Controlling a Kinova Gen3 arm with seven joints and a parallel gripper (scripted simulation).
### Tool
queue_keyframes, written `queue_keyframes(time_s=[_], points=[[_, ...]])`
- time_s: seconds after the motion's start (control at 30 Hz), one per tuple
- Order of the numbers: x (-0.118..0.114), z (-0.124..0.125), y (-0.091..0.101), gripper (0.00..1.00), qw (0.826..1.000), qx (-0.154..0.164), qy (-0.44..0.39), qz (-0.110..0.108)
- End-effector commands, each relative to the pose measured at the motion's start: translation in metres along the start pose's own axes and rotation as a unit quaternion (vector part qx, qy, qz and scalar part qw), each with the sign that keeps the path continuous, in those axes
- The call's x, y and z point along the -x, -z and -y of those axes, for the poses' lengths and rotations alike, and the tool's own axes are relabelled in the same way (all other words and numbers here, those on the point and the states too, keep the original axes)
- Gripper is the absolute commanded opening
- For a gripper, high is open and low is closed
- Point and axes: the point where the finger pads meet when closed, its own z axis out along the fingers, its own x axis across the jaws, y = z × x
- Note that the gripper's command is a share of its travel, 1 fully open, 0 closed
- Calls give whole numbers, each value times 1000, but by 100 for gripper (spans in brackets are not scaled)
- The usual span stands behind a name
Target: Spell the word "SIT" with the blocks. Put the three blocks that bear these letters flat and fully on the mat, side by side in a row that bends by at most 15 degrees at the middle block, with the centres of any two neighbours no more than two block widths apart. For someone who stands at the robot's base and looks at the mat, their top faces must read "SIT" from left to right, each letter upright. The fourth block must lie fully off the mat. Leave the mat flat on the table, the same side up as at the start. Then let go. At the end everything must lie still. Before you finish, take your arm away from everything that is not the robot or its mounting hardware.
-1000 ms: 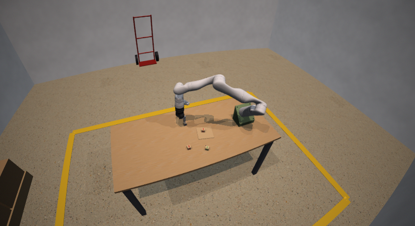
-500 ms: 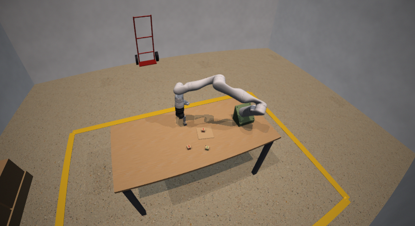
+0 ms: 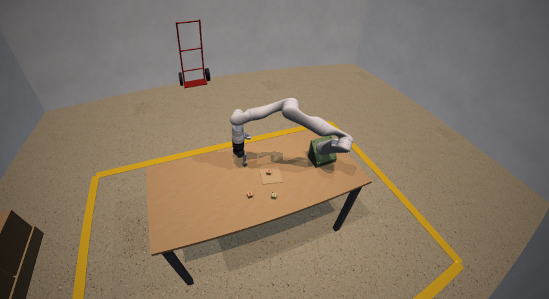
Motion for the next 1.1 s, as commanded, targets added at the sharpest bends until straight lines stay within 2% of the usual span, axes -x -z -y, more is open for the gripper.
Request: queue_keyframes(time_s=[0.0, 0.13, 0.27, 0.5, 0.57, 0.73, 0.87, 0.97, 1.07], points=[[-2, 0, 6, 100, 1000, 4, -12, 3], [-22, 6, 14, 100, 998, 3, -60, 0], [-54, 18, 25, 100, 991, 2, -136, -2], [-113, 51, 43, 100, 956, 1, -293, -1], [-113, 51, 43, 100, 956, 1, -293, -1], [-146, 75, 52, 100, 922, 2, -388, 2], [-160, 85, 55, 100, 903, 4, -429, 5], [-167, 89, 55, 100, 897, 3, -442, 5], [-169, 90, 55, 100, 899, 0, -437, 3]])
